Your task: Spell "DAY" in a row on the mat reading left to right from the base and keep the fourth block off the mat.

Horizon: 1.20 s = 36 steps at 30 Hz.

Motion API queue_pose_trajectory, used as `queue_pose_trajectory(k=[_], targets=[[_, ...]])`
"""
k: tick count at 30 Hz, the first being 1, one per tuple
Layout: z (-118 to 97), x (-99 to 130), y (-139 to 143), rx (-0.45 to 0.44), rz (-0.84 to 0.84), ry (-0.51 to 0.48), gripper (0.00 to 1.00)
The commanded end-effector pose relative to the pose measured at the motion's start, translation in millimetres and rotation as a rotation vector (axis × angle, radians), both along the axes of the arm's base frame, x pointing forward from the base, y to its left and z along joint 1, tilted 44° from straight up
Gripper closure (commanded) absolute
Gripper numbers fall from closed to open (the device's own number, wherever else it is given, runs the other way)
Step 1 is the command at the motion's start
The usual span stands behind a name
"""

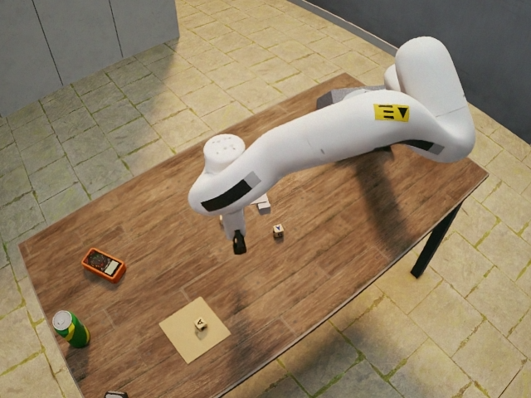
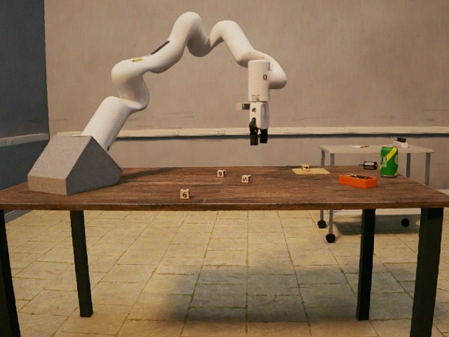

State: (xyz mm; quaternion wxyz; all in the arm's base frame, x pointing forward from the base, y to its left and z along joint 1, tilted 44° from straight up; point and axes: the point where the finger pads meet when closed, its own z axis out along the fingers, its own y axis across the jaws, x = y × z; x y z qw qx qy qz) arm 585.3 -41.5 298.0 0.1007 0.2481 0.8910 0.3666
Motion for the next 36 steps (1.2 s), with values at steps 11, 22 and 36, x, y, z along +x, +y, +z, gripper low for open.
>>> queue_pose_trajectory(k=[11, 22, 36], targets=[[-29.9, -69.1, 7.6, -0.014, -0.014, -0.005, 0.0], [-29.9, -69.1, 7.6, -0.014, -0.014, -0.005, 0.0], [-29.9, -69.1, 7.6, -0.014, -0.014, -0.005, 0.0]])
